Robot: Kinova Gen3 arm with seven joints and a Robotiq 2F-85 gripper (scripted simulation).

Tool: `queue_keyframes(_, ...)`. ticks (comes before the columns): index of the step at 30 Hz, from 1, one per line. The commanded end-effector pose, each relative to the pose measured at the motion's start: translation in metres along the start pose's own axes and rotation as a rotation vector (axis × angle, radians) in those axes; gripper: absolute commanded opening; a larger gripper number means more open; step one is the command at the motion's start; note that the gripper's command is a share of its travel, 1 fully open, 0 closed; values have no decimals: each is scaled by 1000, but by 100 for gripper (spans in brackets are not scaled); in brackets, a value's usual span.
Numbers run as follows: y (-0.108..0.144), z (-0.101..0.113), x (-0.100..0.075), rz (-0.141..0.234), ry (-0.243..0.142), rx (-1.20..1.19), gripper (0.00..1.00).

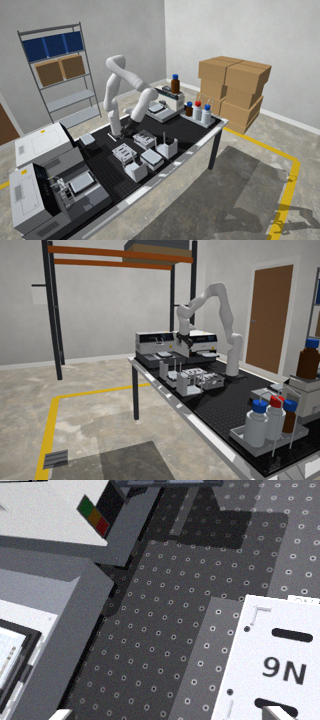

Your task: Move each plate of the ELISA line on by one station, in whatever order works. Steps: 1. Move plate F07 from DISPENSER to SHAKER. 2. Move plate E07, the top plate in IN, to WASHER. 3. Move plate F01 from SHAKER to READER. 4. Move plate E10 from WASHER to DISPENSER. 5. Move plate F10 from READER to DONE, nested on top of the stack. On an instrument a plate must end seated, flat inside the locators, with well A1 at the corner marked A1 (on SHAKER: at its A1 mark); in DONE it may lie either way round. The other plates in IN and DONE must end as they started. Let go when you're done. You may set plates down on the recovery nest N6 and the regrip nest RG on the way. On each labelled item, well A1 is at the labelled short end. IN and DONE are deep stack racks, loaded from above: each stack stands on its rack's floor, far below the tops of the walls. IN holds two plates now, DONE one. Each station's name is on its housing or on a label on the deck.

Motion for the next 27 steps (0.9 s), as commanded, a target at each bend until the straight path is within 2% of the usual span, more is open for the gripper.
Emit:
queue_keyframes(1,7,-4,-1,19,-36,-2,100)
queue_keyframes(3,11,-6,-1,30,-53,-4,100)
queue_keyframes(5,11,-6,-1,30,-53,-4,100)
queue_keyframes(20,40,-19,1,108,-180,-16,100)
queue_keyframes(22,40,-19,1,108,-180,-16,100)
queue_keyframes(27,50,-24,1,134,-223,-20,100)
Point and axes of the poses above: the point where the finger pads meet when closed, its own x axis out along the fingers, its own y axis across the jaws, z = x × y, the point moved 8 cm from there along -x, back along the fingers, and after that the axes turned 7 degrees about -x, right-handed, at the moved point
